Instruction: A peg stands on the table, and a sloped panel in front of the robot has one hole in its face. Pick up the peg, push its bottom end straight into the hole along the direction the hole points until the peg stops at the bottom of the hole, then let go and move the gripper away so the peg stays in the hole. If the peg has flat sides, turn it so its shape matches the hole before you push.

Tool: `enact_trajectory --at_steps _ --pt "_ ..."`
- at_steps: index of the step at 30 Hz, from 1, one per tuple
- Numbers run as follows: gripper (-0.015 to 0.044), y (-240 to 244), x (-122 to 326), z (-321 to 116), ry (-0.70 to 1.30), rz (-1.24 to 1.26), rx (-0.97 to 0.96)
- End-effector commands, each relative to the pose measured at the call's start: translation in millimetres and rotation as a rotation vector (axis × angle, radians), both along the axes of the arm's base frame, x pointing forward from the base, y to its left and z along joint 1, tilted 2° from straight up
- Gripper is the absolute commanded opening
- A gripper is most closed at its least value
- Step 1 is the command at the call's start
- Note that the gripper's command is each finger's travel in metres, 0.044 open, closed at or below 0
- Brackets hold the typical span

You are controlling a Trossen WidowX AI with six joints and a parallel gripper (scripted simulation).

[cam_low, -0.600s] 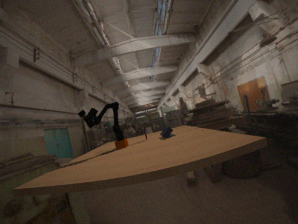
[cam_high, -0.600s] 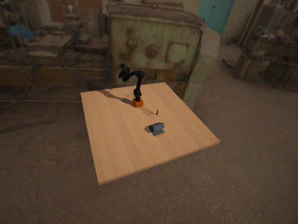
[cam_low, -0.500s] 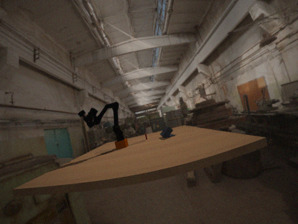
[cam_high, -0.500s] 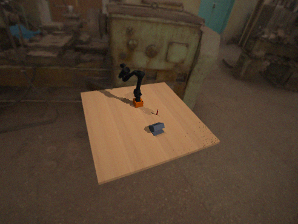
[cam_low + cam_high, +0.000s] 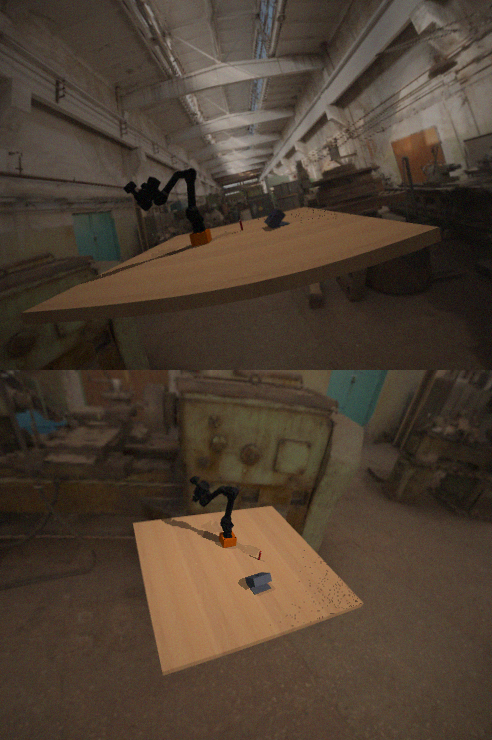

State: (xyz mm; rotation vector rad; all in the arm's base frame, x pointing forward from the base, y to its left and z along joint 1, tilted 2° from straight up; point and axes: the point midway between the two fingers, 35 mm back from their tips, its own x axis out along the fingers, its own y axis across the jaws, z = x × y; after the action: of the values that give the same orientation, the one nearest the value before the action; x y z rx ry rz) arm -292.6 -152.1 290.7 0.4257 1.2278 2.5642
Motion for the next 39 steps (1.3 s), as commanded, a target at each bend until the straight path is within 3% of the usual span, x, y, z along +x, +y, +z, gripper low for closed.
enact_trajectory --at_steps 1,20,39 --pt "0.0440 -16.9 5.1 2.6 -0.004 0.066 0.036" --pt "0.0440 -106.2 48.8 -4.1 -0.023 0.398 0.150" --pt "0.0440 -182.5 120.2 -6.6 -0.006 0.751 0.218"
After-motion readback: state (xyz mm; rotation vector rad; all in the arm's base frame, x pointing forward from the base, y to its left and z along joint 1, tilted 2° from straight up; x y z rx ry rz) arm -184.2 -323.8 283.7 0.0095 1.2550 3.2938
